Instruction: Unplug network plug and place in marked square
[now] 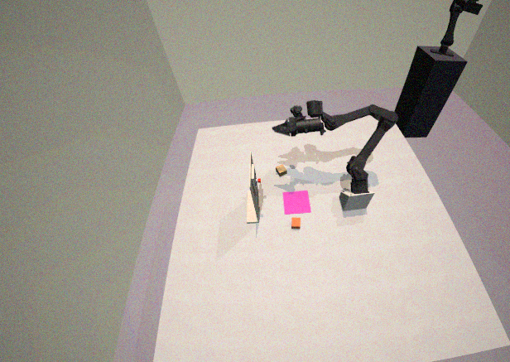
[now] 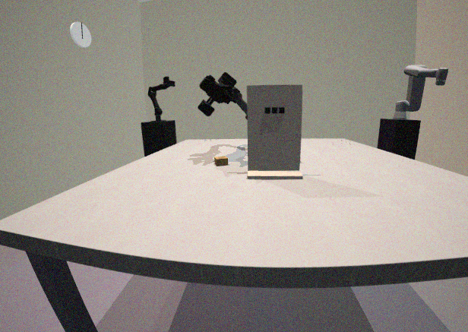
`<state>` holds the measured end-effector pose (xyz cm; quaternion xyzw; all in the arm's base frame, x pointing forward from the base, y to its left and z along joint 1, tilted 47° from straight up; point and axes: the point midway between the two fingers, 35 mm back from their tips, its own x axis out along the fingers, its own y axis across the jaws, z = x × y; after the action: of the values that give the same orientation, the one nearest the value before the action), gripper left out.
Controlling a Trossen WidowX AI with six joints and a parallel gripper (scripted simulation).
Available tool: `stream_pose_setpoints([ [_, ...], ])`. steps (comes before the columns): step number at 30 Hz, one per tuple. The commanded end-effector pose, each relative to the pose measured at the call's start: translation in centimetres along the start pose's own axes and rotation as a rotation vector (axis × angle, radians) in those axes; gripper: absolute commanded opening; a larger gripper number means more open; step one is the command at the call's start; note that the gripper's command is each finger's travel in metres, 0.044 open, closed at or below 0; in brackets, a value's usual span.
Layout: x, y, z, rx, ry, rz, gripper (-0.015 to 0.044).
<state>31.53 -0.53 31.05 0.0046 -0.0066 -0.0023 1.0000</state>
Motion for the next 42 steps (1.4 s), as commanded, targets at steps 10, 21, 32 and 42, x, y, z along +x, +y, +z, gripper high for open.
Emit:
stream_pose_setpoints([
  [10, 1.2, 2.3, -5.4, 0.173, 0.047, 0.058, 0.0156],
  [21, 0.5, 5.3, -12.1, 0.391, 0.122, 0.12, 0.0156],
  [32, -2.3, 7.6, -18.0, 0.6, 0.212, 0.167, 0.0156],
  [42, -4.3, 8.4, -20.3, 0.701, 0.261, 0.184, 0.0156],
])
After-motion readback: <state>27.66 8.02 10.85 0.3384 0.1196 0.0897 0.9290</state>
